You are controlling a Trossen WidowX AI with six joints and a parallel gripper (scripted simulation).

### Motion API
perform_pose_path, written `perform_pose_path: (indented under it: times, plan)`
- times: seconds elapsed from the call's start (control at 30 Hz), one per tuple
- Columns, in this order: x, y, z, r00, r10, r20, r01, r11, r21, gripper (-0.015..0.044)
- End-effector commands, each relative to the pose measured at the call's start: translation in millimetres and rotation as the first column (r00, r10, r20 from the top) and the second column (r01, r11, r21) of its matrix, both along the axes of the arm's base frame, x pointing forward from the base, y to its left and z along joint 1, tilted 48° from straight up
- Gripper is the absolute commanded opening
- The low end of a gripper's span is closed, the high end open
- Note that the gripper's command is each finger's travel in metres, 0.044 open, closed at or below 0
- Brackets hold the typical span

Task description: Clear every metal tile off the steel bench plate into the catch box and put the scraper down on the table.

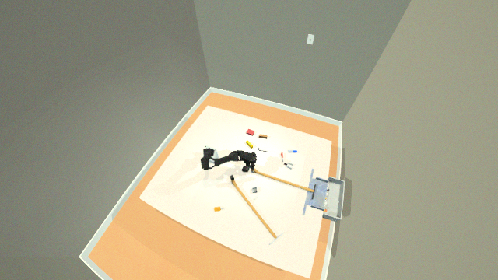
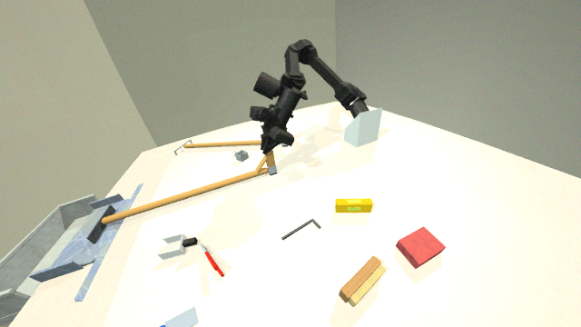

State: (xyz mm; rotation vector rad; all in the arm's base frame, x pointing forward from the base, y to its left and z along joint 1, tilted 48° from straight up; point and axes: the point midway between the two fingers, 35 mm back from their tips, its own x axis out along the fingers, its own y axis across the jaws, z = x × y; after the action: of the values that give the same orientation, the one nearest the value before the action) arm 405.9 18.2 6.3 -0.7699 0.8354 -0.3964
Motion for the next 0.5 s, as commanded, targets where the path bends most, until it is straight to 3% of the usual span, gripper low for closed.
perform_pose_path:
  times: [0.0, 0.47]
  plan:
    - [7.7, 3.7, 0.8, 1.000, 0.009, 0.005, -0.009, 1.000, 0.005, 0.0000]
    - [30.4, 5.9, 2.0, 1.000, 0.009, 0.006, -0.009, 1.000, 0.005, 0.0000]
